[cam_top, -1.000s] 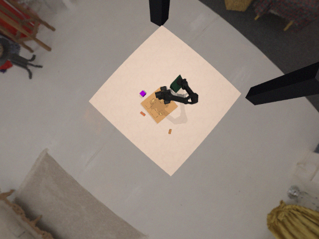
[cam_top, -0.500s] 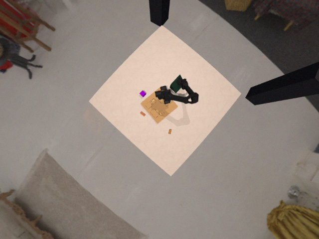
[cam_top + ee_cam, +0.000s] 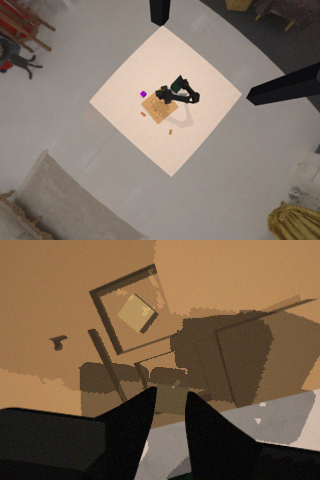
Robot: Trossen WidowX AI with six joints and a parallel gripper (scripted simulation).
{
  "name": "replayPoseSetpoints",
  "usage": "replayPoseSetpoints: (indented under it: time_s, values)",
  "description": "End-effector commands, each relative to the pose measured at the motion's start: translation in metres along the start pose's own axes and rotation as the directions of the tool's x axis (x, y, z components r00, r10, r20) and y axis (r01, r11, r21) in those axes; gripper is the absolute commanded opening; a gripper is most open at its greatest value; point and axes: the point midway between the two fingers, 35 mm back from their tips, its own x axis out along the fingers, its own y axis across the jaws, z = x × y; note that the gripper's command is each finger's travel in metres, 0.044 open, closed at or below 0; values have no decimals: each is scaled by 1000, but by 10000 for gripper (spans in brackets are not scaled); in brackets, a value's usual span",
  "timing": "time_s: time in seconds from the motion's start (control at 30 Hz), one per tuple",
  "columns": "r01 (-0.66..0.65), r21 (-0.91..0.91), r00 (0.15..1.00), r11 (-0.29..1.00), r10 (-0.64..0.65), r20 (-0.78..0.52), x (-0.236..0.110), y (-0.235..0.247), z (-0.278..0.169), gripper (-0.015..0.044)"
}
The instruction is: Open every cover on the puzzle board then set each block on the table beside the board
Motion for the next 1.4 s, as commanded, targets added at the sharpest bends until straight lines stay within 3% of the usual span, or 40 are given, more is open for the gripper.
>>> replayPoseSetpoints:
  time_s: [0.0,0.9,1.37]
  values:
    - [4,-4,1000,1000,-4,0,-7,0,0,80]
    - [5,-3,1000,1000,-5,0,-62,0,0,80]
    - [27,5,999,1000,-27,17,-66,39,8,80]
